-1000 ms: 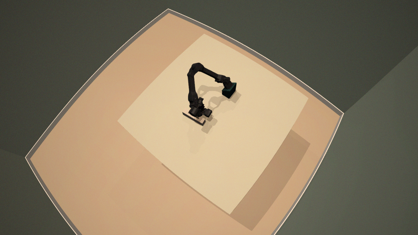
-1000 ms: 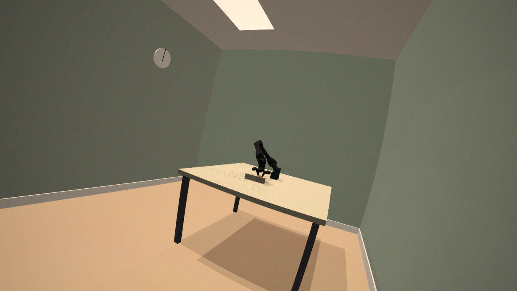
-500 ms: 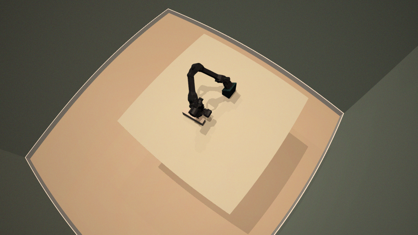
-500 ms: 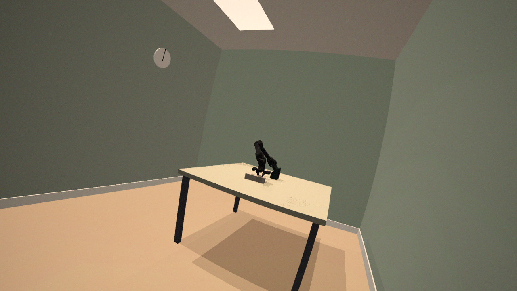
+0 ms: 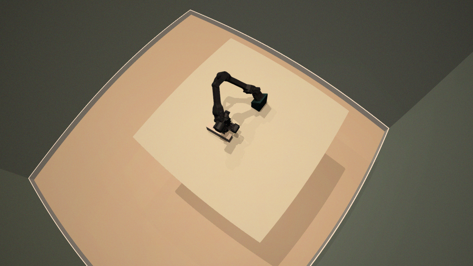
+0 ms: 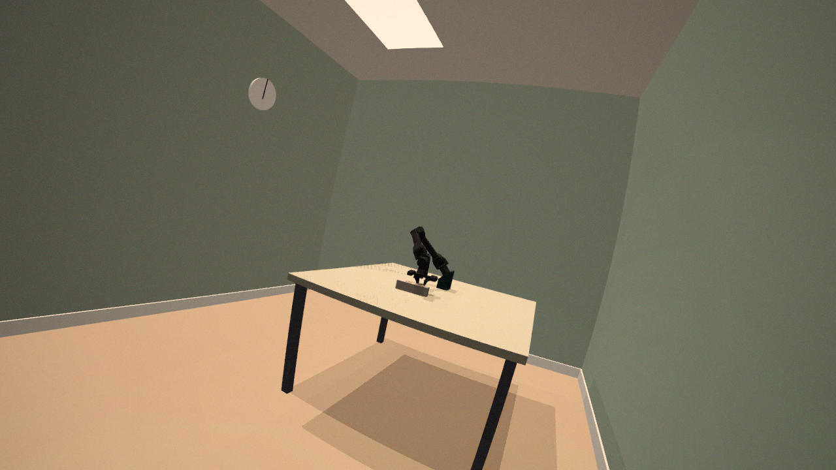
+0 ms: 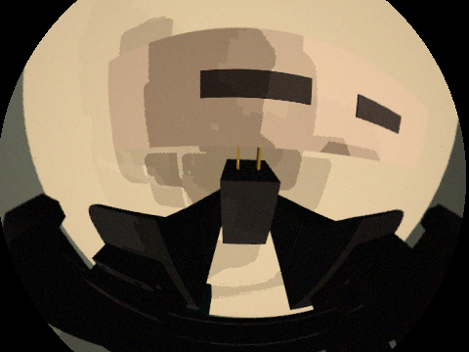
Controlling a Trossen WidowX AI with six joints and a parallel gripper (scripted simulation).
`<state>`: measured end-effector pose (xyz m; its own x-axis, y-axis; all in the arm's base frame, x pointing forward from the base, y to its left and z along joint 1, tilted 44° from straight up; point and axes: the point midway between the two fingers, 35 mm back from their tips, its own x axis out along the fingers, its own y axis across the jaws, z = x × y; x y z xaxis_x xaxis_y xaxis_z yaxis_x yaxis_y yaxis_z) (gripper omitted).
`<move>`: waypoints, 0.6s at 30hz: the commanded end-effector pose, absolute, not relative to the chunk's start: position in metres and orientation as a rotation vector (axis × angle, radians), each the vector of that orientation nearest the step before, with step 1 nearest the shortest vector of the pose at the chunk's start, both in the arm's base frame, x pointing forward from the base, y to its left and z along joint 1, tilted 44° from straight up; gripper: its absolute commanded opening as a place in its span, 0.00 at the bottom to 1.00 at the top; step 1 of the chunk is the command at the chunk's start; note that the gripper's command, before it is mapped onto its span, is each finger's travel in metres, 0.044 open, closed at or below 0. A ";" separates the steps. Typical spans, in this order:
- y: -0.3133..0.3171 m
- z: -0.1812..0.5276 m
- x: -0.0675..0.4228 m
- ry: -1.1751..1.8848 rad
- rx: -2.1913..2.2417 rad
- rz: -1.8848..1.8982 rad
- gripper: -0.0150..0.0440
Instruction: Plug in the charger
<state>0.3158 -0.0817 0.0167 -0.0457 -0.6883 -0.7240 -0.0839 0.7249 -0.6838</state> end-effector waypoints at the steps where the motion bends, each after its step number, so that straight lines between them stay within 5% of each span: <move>1: -0.082 0.017 0.316 1.560 -0.651 -0.555 0.25; 18: -0.082 0.017 0.317 1.560 -0.651 -0.555 0.25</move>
